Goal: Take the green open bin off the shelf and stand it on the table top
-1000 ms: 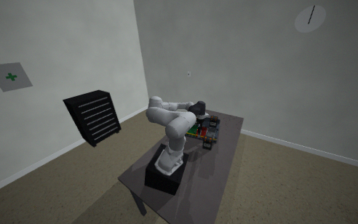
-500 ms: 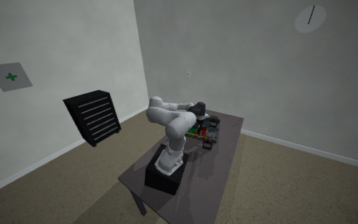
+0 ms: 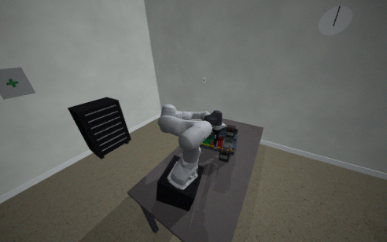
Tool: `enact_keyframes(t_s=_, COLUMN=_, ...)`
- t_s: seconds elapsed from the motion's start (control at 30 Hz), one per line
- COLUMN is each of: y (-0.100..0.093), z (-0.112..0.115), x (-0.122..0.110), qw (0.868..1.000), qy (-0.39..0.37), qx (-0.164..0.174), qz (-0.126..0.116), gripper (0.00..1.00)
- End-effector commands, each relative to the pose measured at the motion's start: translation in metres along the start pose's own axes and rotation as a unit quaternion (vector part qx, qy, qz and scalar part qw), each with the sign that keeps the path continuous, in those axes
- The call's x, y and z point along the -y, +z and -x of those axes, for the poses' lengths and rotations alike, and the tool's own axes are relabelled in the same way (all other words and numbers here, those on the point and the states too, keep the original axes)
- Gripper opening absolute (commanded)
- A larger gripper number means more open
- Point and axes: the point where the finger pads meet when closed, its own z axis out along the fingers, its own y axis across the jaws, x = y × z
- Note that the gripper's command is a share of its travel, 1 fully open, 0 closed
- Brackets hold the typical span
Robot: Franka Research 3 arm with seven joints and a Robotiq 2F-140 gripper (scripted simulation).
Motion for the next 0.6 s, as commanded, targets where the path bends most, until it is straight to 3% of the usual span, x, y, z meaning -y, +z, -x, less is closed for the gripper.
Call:
enact_keyframes(t_s=0.0, y=0.001, z=-0.0007, x=0.0011, qw=1.0, qy=-0.003, qx=-0.001, qz=-0.001, gripper=0.28)
enact_keyframes(t_s=0.57, y=-0.0004, z=-0.0008, x=0.0011, qw=1.0, qy=-0.003, qx=-0.001, qz=-0.001, gripper=0.28)
